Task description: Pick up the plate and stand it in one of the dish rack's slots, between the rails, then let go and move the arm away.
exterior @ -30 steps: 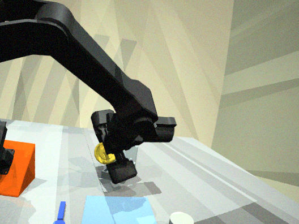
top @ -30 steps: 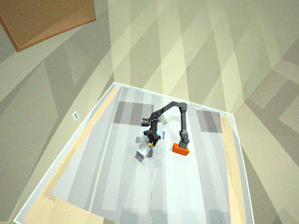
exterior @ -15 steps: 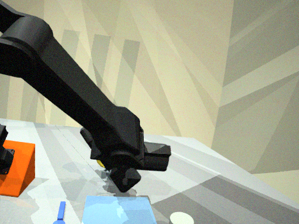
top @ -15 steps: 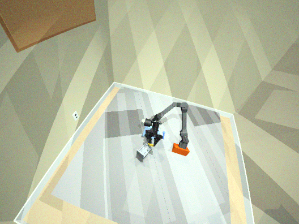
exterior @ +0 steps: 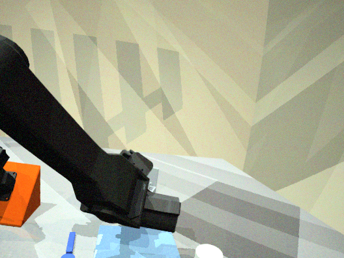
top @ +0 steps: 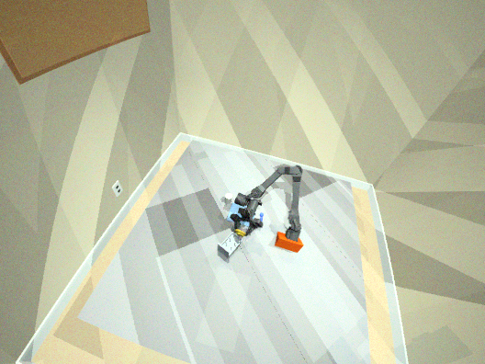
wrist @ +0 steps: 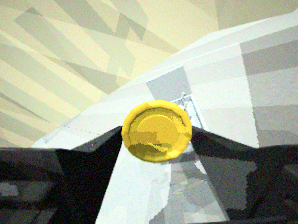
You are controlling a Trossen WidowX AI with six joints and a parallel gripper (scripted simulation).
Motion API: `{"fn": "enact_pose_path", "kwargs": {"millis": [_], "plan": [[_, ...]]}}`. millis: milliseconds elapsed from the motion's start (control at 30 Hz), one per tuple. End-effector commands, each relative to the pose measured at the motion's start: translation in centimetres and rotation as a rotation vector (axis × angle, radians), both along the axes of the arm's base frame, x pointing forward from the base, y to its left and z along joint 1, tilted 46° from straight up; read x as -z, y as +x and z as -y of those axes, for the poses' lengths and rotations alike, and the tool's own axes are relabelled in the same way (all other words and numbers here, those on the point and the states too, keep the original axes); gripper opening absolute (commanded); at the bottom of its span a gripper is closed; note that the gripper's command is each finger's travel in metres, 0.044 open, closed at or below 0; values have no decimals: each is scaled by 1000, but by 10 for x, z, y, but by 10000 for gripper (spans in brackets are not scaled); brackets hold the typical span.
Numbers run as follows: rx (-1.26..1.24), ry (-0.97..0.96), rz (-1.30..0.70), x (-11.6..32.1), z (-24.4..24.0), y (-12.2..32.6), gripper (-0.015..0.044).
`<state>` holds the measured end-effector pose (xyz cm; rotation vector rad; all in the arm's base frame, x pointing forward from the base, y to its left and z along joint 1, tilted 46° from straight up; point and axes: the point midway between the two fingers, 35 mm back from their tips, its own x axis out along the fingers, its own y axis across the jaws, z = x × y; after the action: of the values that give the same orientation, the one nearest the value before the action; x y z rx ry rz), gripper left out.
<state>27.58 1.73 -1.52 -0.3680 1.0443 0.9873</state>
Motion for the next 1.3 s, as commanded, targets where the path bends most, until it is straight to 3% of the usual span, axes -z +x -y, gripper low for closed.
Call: {"fn": "enact_pose_path", "kwargs": {"millis": [0, 533, 1267], "plan": [[-49, 31, 89, -3, 2, -2, 0], [-247, 58, 525, -15, 20, -7, 0], [-248, 50, 530, -1, 7, 4, 0]]}}
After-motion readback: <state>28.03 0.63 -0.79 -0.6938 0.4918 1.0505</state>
